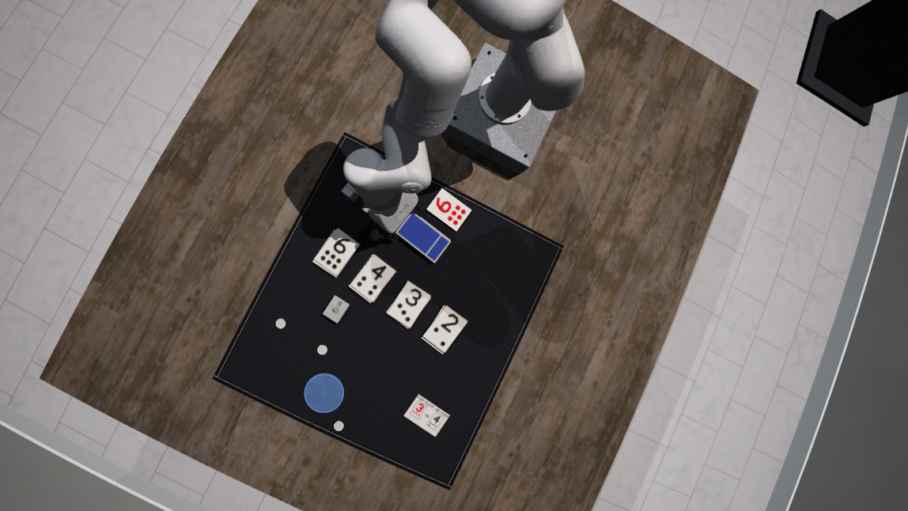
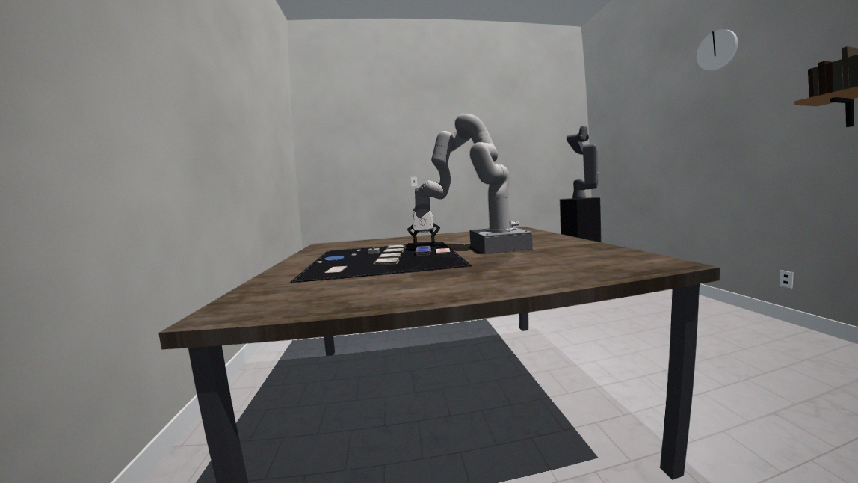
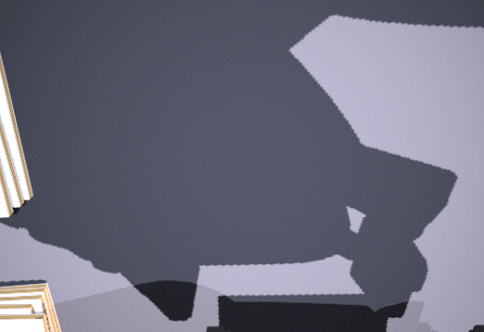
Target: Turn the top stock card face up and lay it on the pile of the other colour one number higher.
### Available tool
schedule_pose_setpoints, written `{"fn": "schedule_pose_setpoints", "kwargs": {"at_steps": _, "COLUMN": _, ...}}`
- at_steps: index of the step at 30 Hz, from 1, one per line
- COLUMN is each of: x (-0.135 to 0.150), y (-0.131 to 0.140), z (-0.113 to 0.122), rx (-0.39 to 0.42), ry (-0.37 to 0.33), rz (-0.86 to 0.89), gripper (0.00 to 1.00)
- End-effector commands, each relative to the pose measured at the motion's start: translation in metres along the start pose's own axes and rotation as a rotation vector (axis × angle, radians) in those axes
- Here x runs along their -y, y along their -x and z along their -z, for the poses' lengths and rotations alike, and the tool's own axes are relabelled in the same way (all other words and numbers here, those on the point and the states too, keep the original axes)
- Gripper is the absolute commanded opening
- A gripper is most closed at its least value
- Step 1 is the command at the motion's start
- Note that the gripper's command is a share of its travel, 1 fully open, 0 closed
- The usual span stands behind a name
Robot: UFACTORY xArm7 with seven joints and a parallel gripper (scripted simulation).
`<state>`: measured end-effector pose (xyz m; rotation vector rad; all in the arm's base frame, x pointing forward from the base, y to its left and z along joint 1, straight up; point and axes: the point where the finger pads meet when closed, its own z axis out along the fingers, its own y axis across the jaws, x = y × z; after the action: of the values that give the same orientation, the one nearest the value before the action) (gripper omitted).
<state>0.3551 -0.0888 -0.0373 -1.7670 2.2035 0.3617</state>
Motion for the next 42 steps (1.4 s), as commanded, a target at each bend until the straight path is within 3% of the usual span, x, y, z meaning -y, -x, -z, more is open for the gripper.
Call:
{"fn": "schedule_pose_setpoints", "kwargs": {"at_steps": 1, "x": 0.0013, "y": 0.0, "z": 0.0009, "rx": -0.001, "ry": -0.003, "rz": 0.001, "gripper": 0.87}}
{"fn": "schedule_pose_setpoints", "kwargs": {"at_steps": 42, "x": 0.0028, "y": -0.0001, "z": -0.0069, "rx": -0.001, "ry": -0.003, "rz": 0.001, "gripper": 0.87}}
